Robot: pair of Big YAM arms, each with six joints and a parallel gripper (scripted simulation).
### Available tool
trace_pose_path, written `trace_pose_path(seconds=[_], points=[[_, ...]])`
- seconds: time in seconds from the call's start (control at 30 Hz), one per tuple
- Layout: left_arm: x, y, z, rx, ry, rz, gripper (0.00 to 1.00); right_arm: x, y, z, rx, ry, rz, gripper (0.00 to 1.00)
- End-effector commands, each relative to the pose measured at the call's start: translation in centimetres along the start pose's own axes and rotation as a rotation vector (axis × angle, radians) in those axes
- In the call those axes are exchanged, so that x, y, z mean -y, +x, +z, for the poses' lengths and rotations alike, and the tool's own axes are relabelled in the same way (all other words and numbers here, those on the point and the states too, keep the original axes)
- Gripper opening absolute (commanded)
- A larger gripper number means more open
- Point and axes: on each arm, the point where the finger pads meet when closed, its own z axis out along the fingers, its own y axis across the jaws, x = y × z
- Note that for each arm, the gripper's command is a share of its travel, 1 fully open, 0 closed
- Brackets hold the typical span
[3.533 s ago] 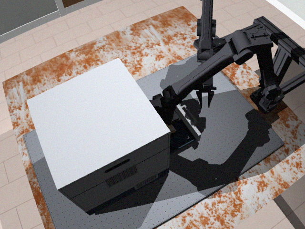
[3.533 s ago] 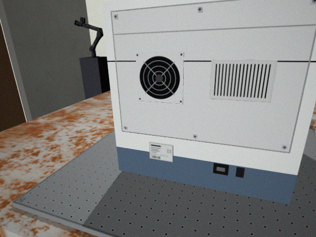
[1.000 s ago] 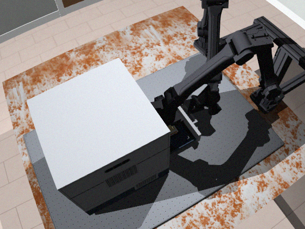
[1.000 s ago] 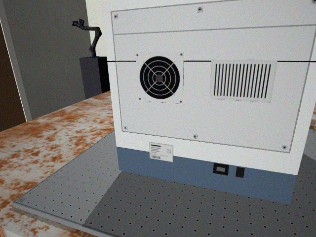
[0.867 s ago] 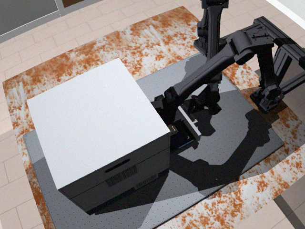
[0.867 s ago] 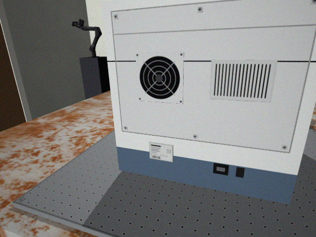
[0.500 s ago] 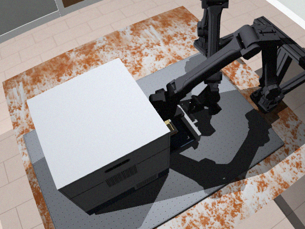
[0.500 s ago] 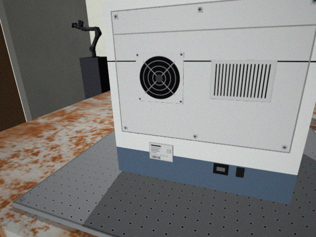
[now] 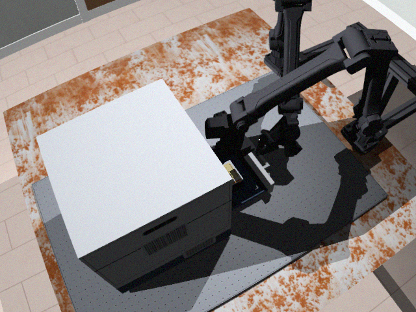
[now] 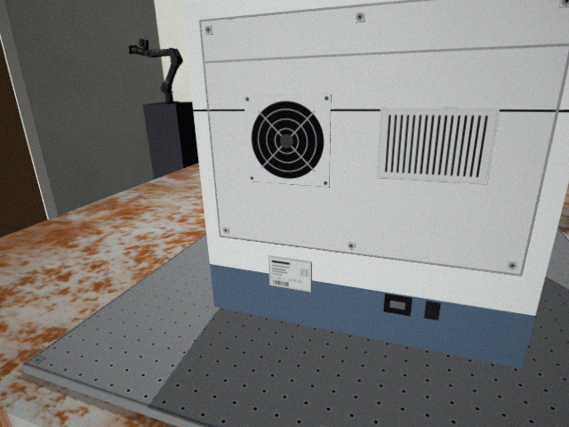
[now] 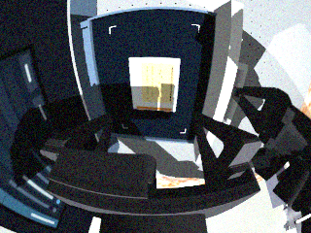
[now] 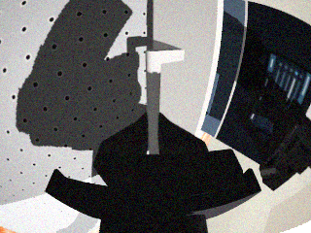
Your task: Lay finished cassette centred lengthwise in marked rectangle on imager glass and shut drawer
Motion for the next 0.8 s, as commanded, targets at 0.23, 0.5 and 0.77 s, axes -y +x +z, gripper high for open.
trace_pose_path(seconds=[0.23,0.5,0.77], points=[[-4.1,-1.8,-10.0,0.033,-0.071,-0.009,1.0,0.7,-1.1,-0.3,0.031,0.01,0.014,0.04],[-0.9,2.5,-11.7,0.08,0.001,-0.03,1.0,0.7,-1.1,-0.3,0.031,0.01,0.014,0.04],[2.9,6.4,-13.8,0.258,0.042,-0.113,1.0,0.7,-1.1,-0.3,0.031,0.01,0.014,0.04]])
